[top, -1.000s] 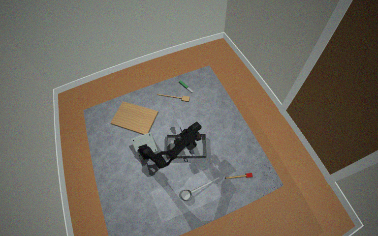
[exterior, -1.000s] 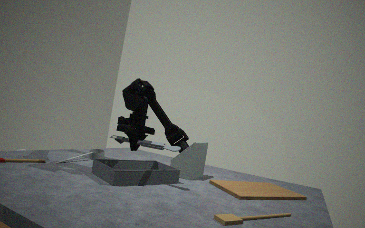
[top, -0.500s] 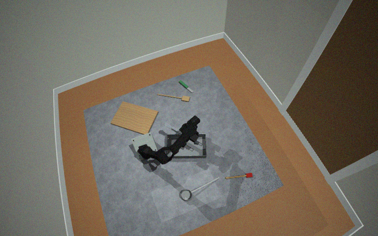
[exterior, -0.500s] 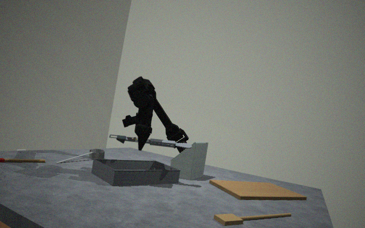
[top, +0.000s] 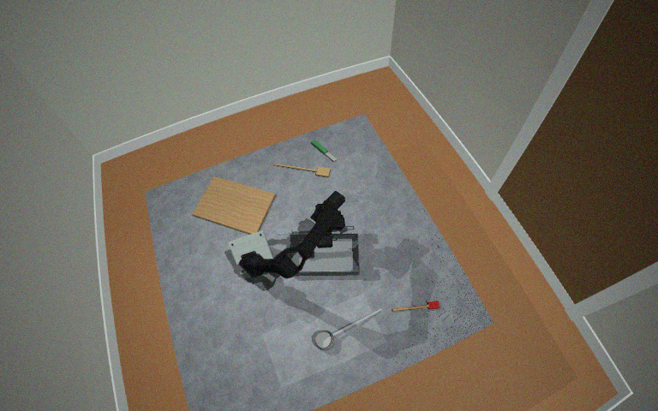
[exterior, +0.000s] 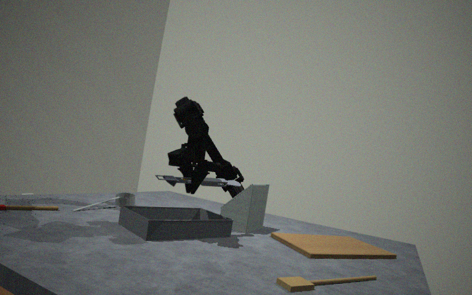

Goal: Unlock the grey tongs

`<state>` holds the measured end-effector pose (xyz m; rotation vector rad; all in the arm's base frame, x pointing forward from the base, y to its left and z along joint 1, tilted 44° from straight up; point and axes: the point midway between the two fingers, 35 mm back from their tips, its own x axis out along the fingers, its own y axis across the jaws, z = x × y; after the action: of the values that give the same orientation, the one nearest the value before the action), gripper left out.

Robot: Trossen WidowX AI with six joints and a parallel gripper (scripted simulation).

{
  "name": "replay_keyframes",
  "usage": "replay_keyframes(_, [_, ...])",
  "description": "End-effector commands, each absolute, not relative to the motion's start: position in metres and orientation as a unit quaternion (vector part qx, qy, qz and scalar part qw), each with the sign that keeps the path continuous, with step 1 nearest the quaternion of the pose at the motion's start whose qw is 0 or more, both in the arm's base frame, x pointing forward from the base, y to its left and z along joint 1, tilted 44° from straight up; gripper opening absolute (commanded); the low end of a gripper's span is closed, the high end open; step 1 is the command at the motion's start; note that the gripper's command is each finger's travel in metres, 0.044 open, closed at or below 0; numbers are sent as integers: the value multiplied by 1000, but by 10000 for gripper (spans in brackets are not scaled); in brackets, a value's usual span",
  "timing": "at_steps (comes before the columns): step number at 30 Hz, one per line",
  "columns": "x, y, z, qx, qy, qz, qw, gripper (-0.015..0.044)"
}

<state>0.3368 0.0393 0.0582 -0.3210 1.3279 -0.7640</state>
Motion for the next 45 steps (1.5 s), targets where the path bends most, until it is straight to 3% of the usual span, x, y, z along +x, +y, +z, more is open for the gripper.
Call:
replay_keyframes(1, [337, 50, 52, -193, 624, -297, 697, -150])
replay_keyframes(23, [335, 99, 23, -473, 692, 7, 544, -150])
replay_keyframes(45, [323, 146, -9, -661, 624, 306, 282, -150])
